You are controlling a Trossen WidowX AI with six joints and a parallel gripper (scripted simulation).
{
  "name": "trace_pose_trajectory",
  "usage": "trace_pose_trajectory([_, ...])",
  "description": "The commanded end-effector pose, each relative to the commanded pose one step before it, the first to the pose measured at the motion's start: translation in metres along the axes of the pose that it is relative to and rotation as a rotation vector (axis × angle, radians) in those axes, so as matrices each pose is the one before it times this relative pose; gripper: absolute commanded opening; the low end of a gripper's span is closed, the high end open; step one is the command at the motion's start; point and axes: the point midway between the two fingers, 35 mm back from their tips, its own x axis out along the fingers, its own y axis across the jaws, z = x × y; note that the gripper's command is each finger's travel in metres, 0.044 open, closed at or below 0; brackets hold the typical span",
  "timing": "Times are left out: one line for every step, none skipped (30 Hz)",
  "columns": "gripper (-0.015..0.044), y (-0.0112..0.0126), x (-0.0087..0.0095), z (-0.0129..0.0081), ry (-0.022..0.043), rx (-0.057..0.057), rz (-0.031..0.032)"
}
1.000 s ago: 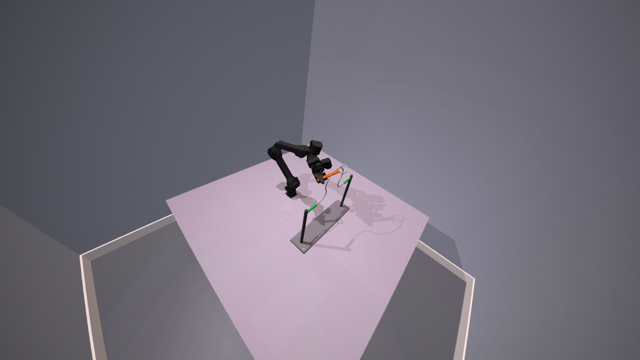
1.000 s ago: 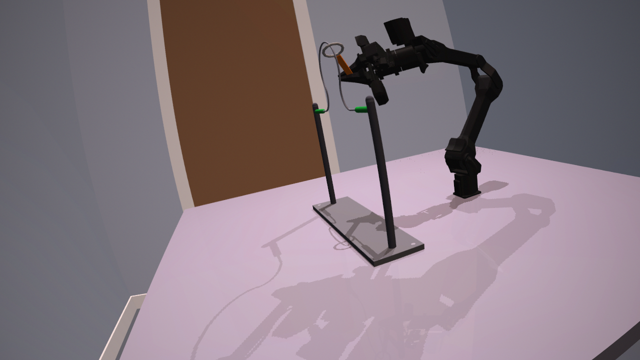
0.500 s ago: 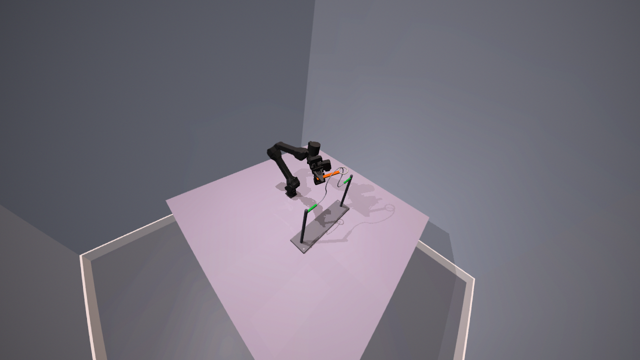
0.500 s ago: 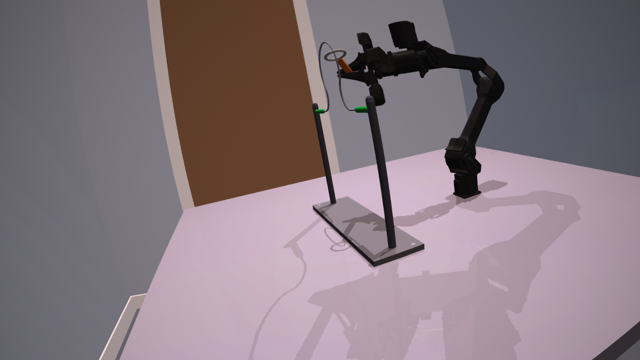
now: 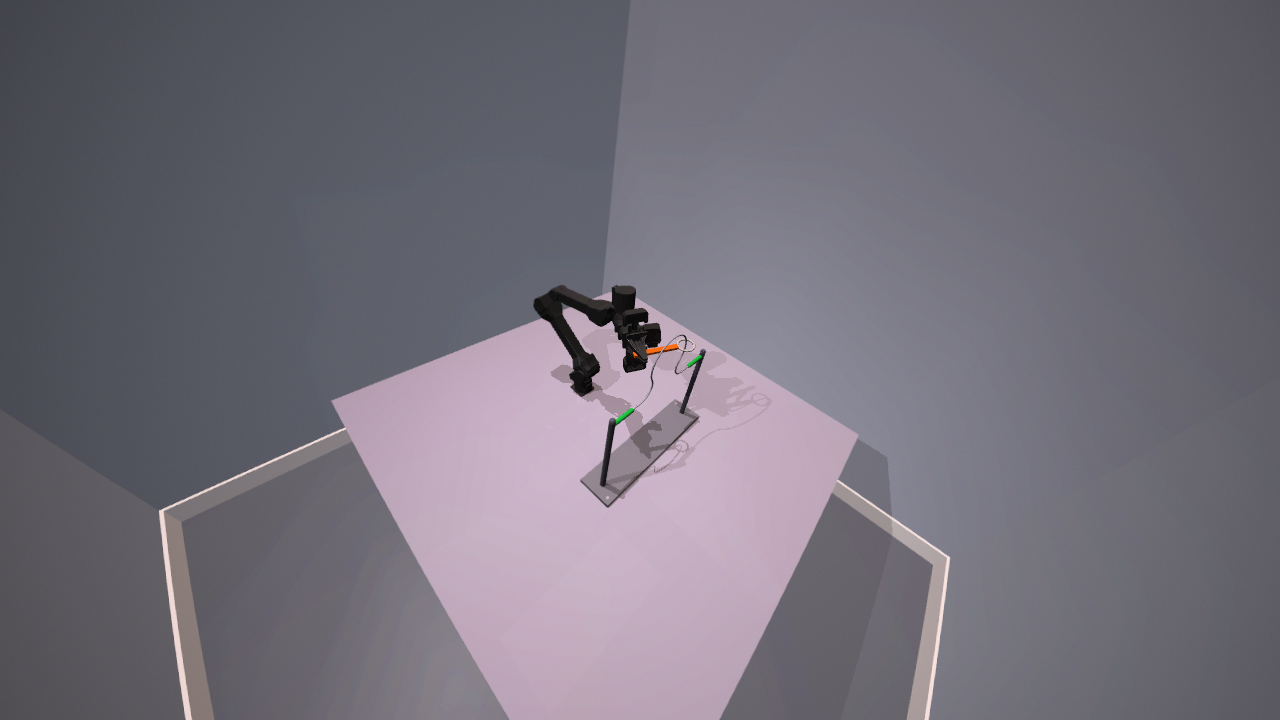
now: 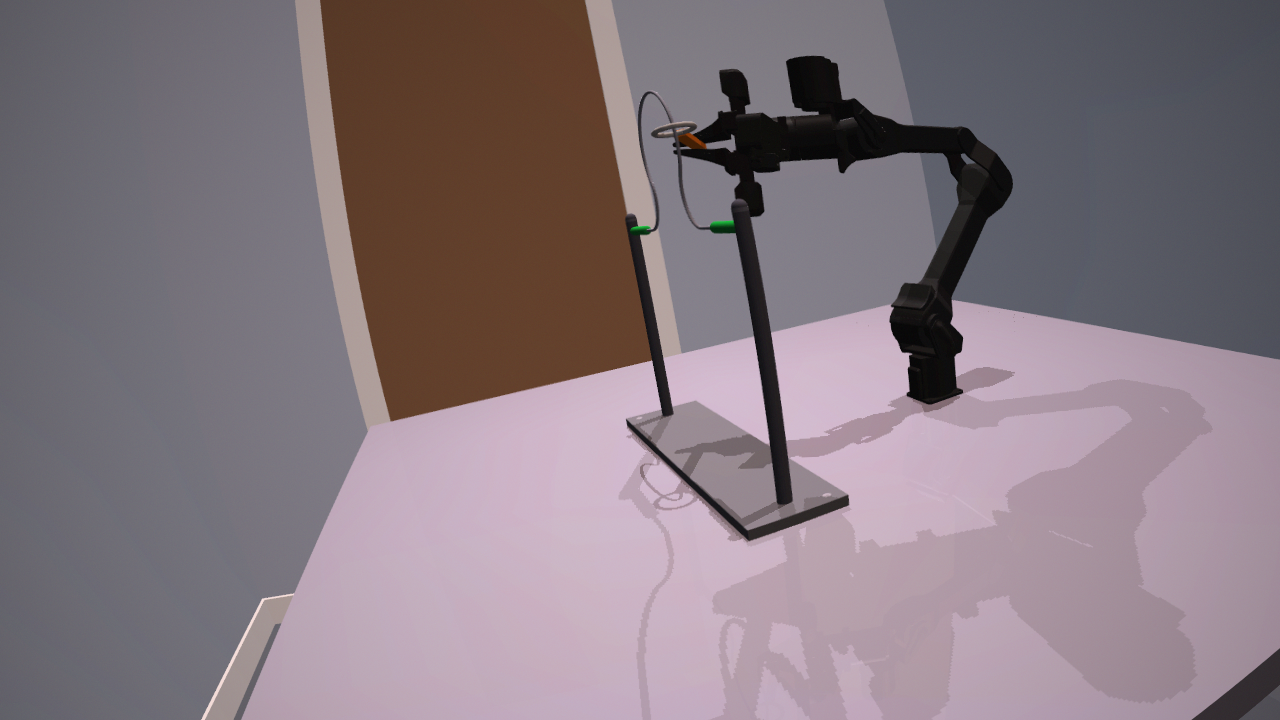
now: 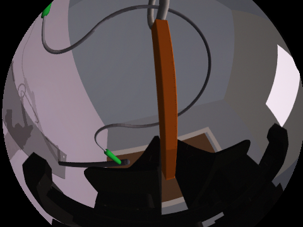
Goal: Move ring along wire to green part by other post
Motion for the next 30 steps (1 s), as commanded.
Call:
trace_pose_trajectory([-0.0150,0.00023,-0.00022,-0.00025,-0.00936,-0.0611,-0.02902])
trace_pose_trajectory([-0.0150,-0.00045,0.00006,-0.00001,-0.00143,-0.0115,-0.00656])
trace_pose_trajectory([-0.0150,-0.00045,0.00006,0.00000,-0.00141,-0.0114,-0.00651])
trace_pose_trajectory([-0.0150,-0.00045,0.00006,0.00000,-0.00139,-0.0113,-0.00643])
trace_pose_trajectory([-0.0150,-0.00044,0.00007,-0.00002,-0.00137,-0.0111,-0.00634])
trace_pose_trajectory([-0.0150,-0.00043,0.00007,-0.00002,-0.00134,-0.0109,-0.00622])
trace_pose_trajectory([-0.0150,-0.00042,0.00006,-0.00001,-0.00131,-0.0107,-0.00612])
trace_pose_trajectory([-0.0150,-0.00041,0.00006,-0.00001,-0.00127,-0.0104,-0.00593])
trace_pose_trajectory([-0.0150,-0.00040,0.00005,0.00000,-0.00125,-0.0103,-0.00586])
trace_pose_trajectory([-0.0150,-0.00040,0.00005,-0.00001,-0.00123,-0.0101,-0.00575])
trace_pose_trajectory([-0.0150,-0.00038,0.00006,-0.00002,-0.00120,-0.0099,-0.00563])
trace_pose_trajectory([-0.0150,-0.00038,0.00006,-0.00002,-0.00117,-0.0097,-0.00551])
trace_pose_trajectory([-0.0150,-0.00037,0.00006,-0.00001,-0.00114,-0.0094,-0.00539])
trace_pose_trajectory([-0.0150,-0.00036,0.00005,-0.00001,-0.00112,-0.0093,-0.00531])
trace_pose_trajectory([-0.0150,-0.00035,0.00005,0.00000,-0.00110,-0.0091,-0.00521])
trace_pose_trajectory([-0.0150,-0.00035,0.00004,0.00001,-0.00107,-0.0090,-0.00512])
trace_pose_trajectory([-0.0150,-0.00033,0.00005,-0.00002,-0.00104,-0.0087,-0.00497])
trace_pose_trajectory([-0.0150,-0.00032,0.00005,-0.00002,-0.00103,-0.0087,-0.00495])
trace_pose_trajectory([-0.0150,-0.00032,0.00005,-0.00002,-0.00104,-0.0087,-0.00498])
trace_pose_trajectory([-0.0150,-0.00033,0.00005,-0.00001,-0.00105,-0.0088,-0.00505])
trace_pose_trajectory([-0.0150,-0.00034,0.00005,-0.00001,-0.00109,-0.0092,-0.00523])
trace_pose_trajectory([-0.0150,-0.00034,0.00005,0.00000,-0.00109,-0.0092,-0.00523])
trace_pose_trajectory([-0.0150,-0.00033,0.00004,0.00000,-0.00107,-0.0090,-0.00517])
trace_pose_trajectory([-0.0150,-0.00030,0.00005,-0.00002,-0.00103,-0.0087,-0.00499])
trace_pose_trajectory([-0.0150,-0.00028,0.00005,-0.00002,-0.00101,-0.0086,-0.00488])
trace_pose_trajectory([-0.0150,-0.00028,0.00005,-0.00002,-0.00100,-0.0085,-0.00485])
trace_pose_trajectory([-0.0150,-0.00029,0.00005,-0.00001,-0.00103,-0.0088,-0.00501])
trace_pose_trajectory([-0.0150,-0.00028,0.00004,-0.00001,-0.00102,-0.0087,-0.00495])
trace_pose_trajectory([-0.0150,-0.00028,0.00004,0.00000,-0.00100,-0.0085,-0.00488])
trace_pose_trajectory([-0.0150,-0.00024,0.00004,-0.00001,-0.00096,-0.0082,-0.00468])
